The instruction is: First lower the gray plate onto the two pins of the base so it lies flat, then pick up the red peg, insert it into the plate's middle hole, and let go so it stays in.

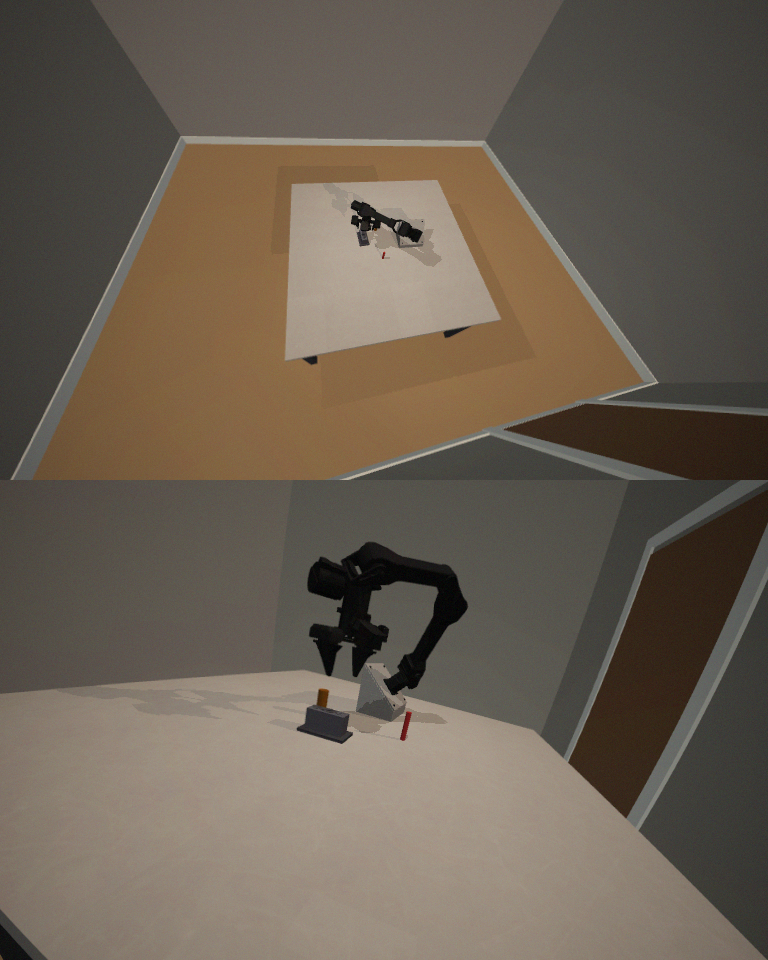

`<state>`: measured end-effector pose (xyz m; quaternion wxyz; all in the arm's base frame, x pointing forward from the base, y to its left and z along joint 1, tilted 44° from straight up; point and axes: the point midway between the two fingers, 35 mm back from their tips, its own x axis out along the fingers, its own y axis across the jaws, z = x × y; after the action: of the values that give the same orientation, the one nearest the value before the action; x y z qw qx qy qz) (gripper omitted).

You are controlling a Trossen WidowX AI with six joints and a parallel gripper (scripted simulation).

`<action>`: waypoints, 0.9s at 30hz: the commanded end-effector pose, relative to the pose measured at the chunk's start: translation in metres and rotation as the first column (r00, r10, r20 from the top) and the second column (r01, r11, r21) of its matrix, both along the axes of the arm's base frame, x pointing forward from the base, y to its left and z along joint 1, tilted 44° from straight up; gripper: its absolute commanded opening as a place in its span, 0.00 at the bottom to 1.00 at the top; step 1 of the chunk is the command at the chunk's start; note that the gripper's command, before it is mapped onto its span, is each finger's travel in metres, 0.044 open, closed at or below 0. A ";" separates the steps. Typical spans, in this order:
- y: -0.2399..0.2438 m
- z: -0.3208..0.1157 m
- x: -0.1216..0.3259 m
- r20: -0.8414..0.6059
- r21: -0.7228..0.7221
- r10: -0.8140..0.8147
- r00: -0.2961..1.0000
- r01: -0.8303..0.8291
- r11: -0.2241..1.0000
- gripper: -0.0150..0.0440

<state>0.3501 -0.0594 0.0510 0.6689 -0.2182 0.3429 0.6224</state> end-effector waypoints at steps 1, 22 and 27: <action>0.030 0.031 -0.022 -0.352 -0.071 -0.361 0.864 0.360 0.930 1.00; 0.085 0.080 -0.087 -0.678 -0.561 -0.728 -0.099 0.710 0.426 1.00; 0.094 0.086 -0.101 -0.645 -0.665 -0.699 -0.308 0.676 0.317 1.00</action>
<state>0.2974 -0.0054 0.1142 0.6831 0.1817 0.6264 0.3286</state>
